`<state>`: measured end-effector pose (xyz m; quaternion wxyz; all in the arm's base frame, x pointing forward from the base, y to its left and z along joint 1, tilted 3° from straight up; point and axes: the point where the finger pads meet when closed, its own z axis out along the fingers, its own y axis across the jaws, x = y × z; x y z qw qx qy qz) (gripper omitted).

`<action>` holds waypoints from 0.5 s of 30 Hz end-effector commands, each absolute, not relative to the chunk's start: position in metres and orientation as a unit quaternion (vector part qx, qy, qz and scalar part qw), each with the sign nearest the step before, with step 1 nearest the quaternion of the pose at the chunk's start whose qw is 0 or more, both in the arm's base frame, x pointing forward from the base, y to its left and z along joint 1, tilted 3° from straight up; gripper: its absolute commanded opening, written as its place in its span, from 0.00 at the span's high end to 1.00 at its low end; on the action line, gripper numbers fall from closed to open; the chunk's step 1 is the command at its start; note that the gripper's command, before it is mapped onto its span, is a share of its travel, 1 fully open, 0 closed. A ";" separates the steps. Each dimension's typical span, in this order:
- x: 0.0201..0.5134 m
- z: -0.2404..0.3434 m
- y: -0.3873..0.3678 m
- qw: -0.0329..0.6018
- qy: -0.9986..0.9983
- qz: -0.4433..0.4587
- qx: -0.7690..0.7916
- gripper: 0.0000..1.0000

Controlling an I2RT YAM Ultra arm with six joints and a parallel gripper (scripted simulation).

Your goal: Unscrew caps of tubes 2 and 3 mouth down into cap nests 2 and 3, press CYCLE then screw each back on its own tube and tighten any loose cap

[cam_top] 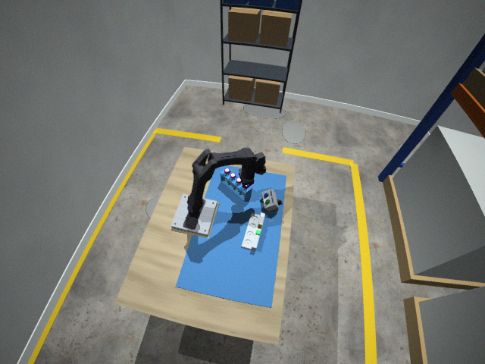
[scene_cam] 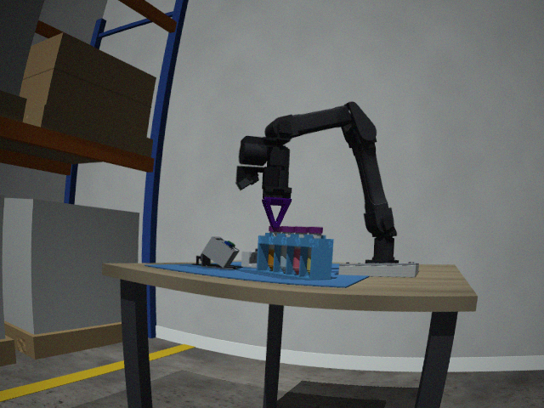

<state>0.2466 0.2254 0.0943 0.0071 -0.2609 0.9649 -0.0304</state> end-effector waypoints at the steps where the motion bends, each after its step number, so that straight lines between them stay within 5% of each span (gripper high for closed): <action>1: 0.247 0.111 0.228 0.015 0.965 -0.026 -0.260 0.51; 15: 0.246 0.135 0.229 0.015 0.965 -0.026 -0.260 0.51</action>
